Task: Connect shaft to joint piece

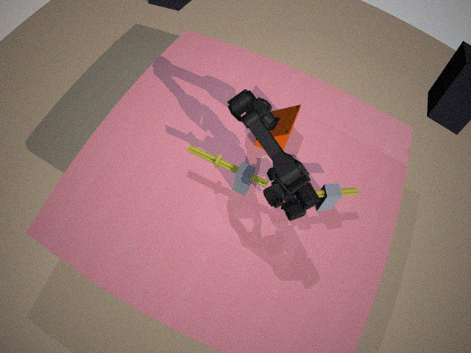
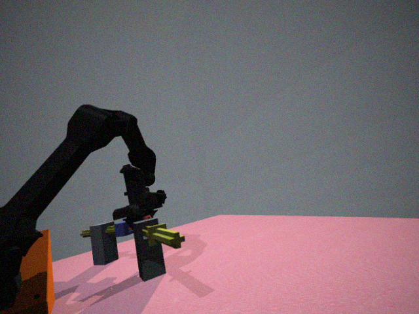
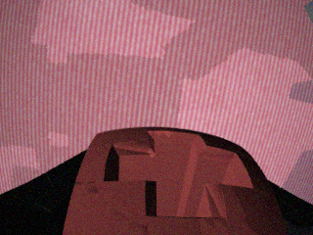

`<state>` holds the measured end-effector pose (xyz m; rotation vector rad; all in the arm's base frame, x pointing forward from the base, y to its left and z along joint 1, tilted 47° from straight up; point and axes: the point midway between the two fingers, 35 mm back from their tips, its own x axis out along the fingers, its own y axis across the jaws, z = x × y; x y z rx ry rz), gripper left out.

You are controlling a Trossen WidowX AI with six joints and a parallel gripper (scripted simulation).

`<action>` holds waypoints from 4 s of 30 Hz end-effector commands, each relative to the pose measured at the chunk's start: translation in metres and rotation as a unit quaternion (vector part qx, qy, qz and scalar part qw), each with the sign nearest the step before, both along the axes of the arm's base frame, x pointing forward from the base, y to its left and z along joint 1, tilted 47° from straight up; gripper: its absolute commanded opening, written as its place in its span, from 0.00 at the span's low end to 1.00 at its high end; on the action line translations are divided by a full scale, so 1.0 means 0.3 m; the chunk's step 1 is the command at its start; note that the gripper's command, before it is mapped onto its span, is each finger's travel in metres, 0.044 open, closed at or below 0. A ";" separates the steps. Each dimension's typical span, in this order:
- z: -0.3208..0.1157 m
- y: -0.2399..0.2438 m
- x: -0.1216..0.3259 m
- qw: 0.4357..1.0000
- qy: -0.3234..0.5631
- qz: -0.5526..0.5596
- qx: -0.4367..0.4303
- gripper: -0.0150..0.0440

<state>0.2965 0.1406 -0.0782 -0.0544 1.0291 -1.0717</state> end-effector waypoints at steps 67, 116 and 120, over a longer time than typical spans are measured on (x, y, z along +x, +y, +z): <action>-0.001 -0.002 0.001 1.000 0.000 0.002 -0.002 0.56; 0.013 -0.021 -0.031 0.987 -0.107 -0.122 0.023 0.25; 0.014 -0.024 -0.038 0.980 -0.130 -0.147 0.029 0.25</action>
